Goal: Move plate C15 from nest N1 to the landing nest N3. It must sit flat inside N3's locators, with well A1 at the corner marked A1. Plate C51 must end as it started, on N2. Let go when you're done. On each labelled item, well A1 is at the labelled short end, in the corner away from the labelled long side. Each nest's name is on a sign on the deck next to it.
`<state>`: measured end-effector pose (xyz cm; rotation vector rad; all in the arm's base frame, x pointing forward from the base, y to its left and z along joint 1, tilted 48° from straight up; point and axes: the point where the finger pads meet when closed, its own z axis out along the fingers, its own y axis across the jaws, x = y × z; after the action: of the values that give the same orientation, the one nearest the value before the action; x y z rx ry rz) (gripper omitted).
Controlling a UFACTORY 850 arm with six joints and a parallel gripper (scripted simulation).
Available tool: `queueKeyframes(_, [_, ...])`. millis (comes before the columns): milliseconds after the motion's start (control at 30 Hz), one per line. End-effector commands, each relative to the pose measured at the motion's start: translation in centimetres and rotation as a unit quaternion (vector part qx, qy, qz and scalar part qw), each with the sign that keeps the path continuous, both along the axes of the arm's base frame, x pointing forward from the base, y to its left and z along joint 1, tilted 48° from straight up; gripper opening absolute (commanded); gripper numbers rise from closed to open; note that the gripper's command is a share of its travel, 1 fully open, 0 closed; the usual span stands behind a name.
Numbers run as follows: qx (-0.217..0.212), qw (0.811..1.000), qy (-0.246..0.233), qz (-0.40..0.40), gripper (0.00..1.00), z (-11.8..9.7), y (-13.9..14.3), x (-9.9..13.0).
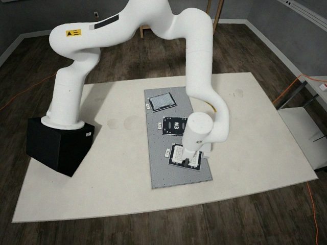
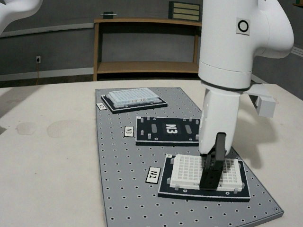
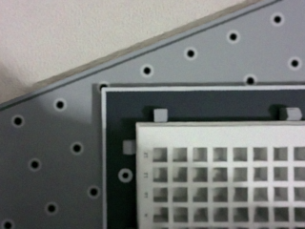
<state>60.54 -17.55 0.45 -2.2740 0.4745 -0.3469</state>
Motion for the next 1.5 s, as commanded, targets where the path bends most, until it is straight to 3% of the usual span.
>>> queueKeyframes(0, [0.000,1.000,-0.001,-0.001,0.00,0.07,-0.11,0.05])
queueKeyframes(1467, [-0.001,1.000,-0.001,-0.001,0.00,0.65,-0.66,-0.29])
